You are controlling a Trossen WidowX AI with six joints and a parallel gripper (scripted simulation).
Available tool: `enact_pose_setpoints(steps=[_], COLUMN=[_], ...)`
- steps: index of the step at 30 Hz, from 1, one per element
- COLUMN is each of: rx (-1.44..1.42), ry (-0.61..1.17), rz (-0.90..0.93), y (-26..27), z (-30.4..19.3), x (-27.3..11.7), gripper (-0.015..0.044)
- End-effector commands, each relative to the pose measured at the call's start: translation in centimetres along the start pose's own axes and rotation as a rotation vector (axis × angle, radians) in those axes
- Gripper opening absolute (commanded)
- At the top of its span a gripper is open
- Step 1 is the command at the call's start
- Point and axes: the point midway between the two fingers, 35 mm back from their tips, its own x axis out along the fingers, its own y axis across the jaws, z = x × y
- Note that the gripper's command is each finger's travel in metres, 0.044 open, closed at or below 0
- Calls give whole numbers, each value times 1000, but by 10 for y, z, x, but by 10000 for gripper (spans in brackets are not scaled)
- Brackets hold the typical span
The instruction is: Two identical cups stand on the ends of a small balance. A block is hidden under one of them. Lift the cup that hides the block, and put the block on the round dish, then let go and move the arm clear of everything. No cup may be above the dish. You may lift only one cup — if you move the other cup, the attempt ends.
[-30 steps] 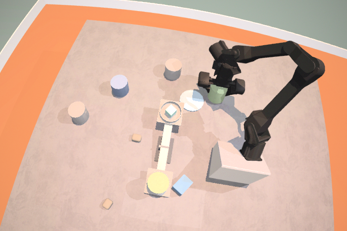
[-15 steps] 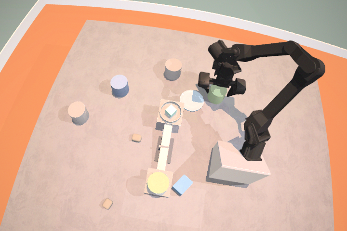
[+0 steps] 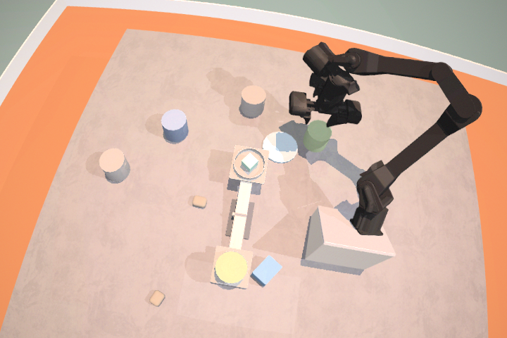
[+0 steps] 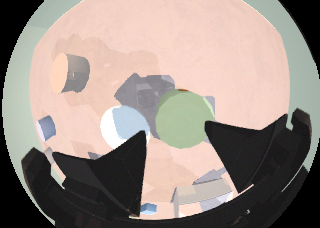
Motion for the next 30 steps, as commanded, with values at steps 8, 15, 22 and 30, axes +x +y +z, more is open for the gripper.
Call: enact_pose_setpoints(steps=[8, 15, 22, 30], rx=[-277, -504, -740, -1013], ry=[26, 51, 69, 84], rz=[22, 33, 41, 51], y=[26, 45, 65, 86], z=[-7, -16, -25, -38], x=[-2, -3, -5, -8], gripper=[260, 260, 260, 260])
